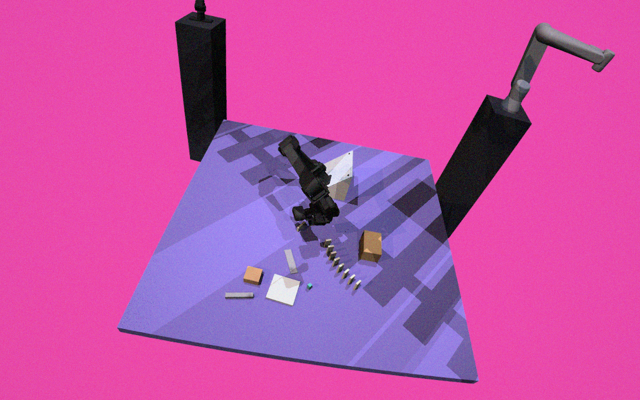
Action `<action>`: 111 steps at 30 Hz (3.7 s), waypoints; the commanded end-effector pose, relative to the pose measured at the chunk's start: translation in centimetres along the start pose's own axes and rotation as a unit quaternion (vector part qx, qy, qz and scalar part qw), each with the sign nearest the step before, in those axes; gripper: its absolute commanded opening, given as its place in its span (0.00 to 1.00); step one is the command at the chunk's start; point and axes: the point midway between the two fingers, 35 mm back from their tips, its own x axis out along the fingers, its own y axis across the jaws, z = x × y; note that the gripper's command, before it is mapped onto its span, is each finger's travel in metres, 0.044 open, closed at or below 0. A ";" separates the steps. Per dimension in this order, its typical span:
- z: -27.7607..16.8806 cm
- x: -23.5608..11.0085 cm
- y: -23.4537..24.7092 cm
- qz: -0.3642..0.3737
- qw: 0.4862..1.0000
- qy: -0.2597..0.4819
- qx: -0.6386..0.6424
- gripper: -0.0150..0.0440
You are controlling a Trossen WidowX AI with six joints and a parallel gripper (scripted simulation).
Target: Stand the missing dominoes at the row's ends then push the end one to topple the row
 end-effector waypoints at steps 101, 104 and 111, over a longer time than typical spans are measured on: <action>-21.4 4.1 -20.4 -0.038 0.663 -0.640 0.386 0.44; -22.0 3.6 -19.8 -0.060 0.663 -0.653 0.360 0.44; -23.2 2.6 -17.8 -0.110 0.669 -0.674 0.292 0.44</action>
